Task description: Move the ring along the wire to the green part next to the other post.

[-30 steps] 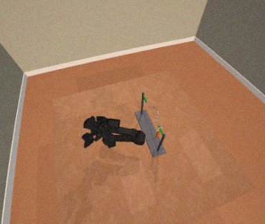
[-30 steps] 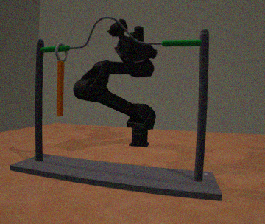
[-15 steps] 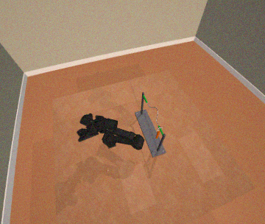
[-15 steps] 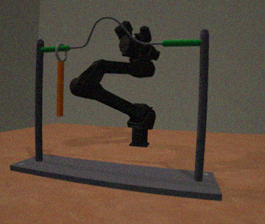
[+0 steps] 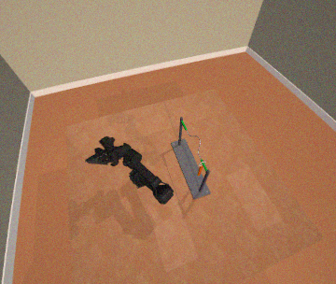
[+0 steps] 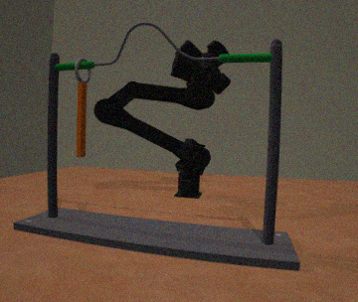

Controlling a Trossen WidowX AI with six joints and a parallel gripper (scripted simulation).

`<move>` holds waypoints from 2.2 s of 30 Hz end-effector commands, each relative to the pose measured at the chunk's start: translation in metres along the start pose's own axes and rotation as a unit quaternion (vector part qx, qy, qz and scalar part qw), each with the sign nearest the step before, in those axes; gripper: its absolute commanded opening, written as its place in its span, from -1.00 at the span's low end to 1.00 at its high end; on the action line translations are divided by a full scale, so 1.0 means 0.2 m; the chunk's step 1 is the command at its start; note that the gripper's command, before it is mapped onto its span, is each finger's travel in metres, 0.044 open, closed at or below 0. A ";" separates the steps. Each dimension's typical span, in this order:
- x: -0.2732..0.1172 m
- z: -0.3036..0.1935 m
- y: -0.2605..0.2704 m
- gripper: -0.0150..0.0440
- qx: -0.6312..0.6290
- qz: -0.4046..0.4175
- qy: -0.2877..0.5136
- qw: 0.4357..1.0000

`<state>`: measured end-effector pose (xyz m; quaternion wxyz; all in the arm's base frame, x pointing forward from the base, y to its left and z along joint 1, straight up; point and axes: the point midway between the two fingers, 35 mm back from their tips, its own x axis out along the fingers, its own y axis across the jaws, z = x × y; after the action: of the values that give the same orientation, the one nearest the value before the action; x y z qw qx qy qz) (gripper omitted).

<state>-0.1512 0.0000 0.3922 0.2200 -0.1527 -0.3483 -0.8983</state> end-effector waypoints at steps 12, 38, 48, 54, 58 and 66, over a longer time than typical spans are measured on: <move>-0.29 0.30 -0.41 0.05 -0.145 -0.217 -0.137 0.956; -1.25 0.53 -0.54 0.05 -0.313 -0.564 -0.285 0.709; -1.62 0.45 -0.40 0.05 -0.337 -0.676 -0.316 0.574; -1.81 0.34 -0.29 0.05 -0.338 -0.735 -0.330 0.486; -1.92 0.26 -0.20 0.05 -0.334 -0.770 -0.337 0.426; -2.08 0.04 -0.02 0.05 -0.313 -0.829 -0.347 0.305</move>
<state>0.1886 0.1491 0.2306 -0.8142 -0.1514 -0.0293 -0.5598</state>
